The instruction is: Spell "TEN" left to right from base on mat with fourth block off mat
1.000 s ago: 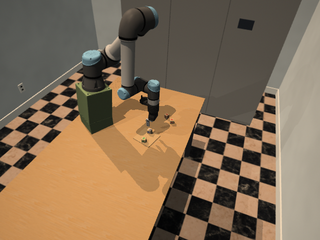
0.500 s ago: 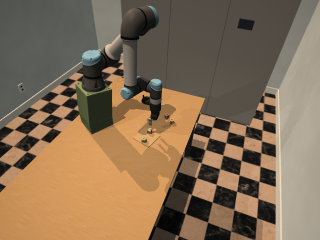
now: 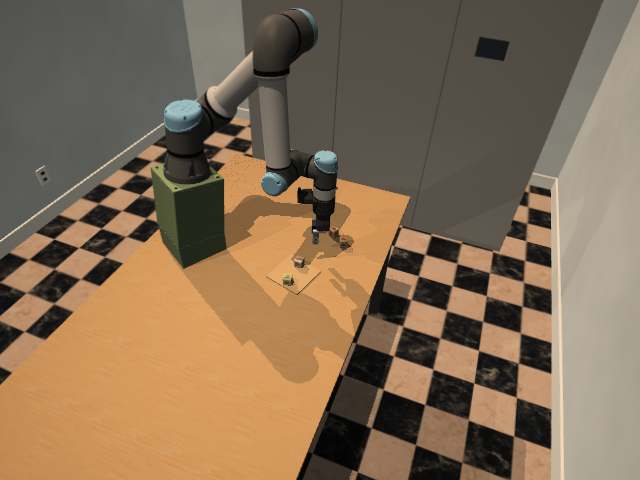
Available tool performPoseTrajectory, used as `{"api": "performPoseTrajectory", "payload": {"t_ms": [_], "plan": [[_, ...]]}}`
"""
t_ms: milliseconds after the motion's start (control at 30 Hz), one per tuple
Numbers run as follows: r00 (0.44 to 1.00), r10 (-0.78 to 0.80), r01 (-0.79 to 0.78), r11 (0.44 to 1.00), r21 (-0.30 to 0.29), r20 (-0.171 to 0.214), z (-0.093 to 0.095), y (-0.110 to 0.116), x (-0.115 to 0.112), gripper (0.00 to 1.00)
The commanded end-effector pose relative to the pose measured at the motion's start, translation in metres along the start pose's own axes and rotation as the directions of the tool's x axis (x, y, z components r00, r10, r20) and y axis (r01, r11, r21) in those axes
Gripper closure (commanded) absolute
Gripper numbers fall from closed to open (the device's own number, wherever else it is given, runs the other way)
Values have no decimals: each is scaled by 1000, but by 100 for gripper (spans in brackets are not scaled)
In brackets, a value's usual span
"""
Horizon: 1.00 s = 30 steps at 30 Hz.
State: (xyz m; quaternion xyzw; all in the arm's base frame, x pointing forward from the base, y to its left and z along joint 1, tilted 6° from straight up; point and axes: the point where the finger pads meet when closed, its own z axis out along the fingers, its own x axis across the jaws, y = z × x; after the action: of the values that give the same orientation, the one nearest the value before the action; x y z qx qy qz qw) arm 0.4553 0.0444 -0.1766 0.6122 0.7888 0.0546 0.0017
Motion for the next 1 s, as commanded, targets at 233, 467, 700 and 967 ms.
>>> {"api": "performPoseTrajectory", "payload": {"t_ms": [233, 467, 700, 967], "plan": [[955, -297, 297, 955, -1, 1, 1, 36, 43, 0], [902, -431, 431, 902, -1, 1, 1, 52, 67, 0], [813, -583, 583, 813, -3, 1, 0, 70, 99, 0], [743, -670, 670, 743, -4, 2, -1, 81, 121, 0]]}}
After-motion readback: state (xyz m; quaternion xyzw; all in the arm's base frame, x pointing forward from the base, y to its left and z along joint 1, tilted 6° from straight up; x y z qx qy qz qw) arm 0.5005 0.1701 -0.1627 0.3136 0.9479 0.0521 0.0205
